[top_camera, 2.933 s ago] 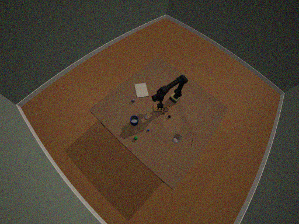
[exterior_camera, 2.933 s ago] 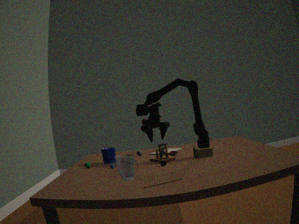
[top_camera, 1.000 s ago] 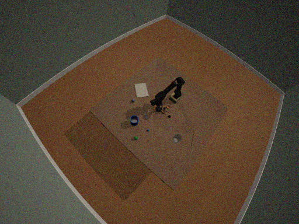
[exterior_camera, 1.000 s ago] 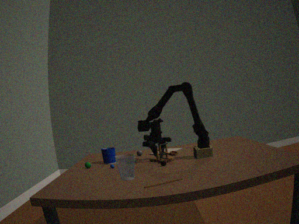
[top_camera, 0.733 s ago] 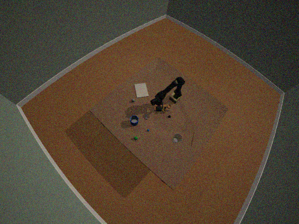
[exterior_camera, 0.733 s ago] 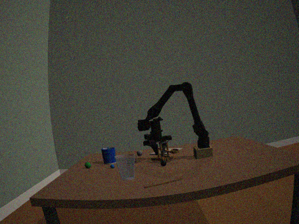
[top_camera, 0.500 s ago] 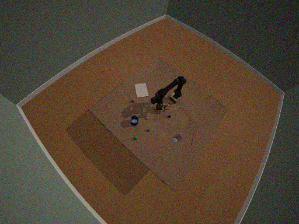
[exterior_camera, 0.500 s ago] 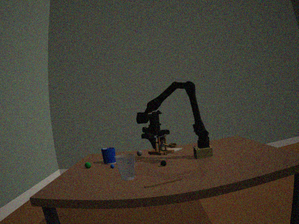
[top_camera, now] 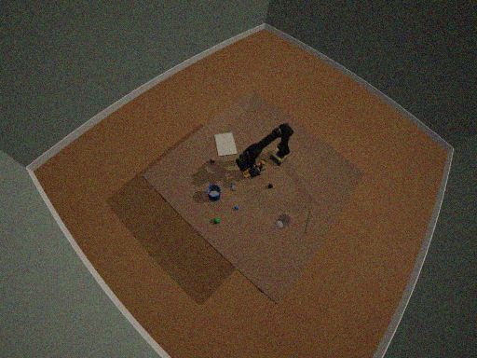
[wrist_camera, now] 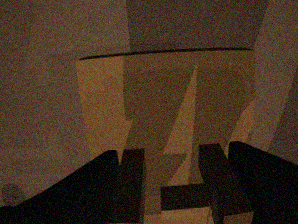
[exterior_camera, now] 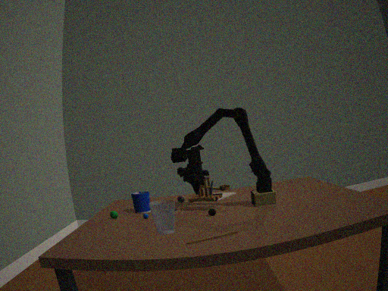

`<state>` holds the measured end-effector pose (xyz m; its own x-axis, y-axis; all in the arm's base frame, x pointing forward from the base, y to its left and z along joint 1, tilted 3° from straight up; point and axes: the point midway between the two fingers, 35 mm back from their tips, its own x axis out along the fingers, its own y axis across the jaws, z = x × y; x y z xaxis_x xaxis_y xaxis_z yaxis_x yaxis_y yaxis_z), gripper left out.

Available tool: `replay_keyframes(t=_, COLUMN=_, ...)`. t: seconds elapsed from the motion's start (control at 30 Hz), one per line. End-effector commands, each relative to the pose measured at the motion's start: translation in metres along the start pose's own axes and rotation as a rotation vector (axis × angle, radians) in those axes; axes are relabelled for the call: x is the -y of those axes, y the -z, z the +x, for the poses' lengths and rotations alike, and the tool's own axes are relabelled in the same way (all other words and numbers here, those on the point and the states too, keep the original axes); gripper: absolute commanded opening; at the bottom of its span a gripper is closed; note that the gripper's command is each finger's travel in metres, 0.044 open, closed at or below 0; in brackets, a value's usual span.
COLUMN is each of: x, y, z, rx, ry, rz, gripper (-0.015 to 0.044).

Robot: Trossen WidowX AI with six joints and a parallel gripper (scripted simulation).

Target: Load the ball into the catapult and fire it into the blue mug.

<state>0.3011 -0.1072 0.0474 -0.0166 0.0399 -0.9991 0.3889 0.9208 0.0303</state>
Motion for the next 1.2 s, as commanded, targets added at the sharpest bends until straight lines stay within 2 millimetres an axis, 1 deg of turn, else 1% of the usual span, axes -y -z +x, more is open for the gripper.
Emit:
replay_keyframes(t=0.0, x=-0.005, y=-0.009, z=-0.004, rx=0.012, ry=-0.004, rz=-0.090, gripper=0.0000)
replay_keyframes(t=0.27, x=-0.008, y=-0.009, z=-0.001, rx=0.012, ry=-0.004, rz=-0.096, gripper=0.0000)
replay_keyframes(t=1.17, x=-0.009, y=-0.010, z=0.043, rx=0.012, ry=-0.004, rz=-0.096, gripper=0.0000)
